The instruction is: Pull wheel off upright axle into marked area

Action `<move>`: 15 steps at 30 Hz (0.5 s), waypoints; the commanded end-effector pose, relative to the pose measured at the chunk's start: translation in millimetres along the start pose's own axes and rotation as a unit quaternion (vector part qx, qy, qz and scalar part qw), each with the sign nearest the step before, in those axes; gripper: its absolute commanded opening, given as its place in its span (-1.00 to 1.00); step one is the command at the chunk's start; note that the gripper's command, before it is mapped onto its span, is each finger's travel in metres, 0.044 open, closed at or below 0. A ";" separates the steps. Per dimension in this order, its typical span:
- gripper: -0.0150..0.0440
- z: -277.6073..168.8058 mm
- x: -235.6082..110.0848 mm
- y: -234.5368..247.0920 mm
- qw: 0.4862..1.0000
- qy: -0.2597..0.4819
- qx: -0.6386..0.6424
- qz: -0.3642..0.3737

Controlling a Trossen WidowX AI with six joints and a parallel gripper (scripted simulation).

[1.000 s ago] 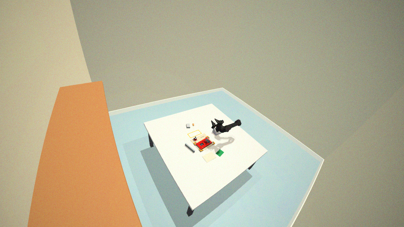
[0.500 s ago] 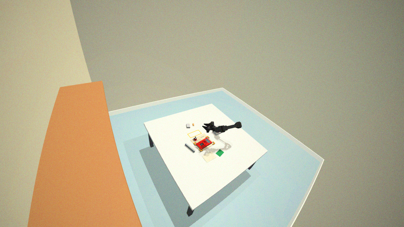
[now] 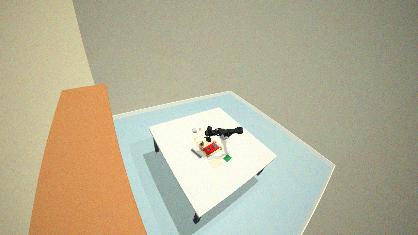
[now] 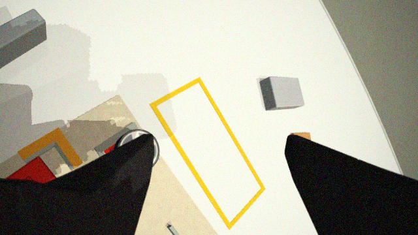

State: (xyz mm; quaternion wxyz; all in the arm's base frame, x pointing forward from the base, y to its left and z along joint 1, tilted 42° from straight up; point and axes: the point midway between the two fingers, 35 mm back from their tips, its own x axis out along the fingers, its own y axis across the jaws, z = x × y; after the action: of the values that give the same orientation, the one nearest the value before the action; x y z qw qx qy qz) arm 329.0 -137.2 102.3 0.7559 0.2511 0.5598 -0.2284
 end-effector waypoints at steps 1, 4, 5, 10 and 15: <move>0.53 -1.4 18.3 6.9 0.992 0.083 -0.078 0.058; 0.53 -4.3 31.2 12.2 0.975 0.136 -0.129 0.115; 0.53 -5.1 35.1 14.0 0.968 0.151 -0.144 0.136; 0.53 -6.3 52.2 21.7 0.925 0.203 -0.201 0.252; 0.53 -4.8 59.6 24.8 0.900 0.212 -0.219 0.313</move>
State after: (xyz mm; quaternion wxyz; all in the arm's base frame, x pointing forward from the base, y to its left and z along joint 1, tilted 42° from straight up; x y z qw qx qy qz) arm 352.3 -117.5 46.1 0.6854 0.2769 0.6508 0.1731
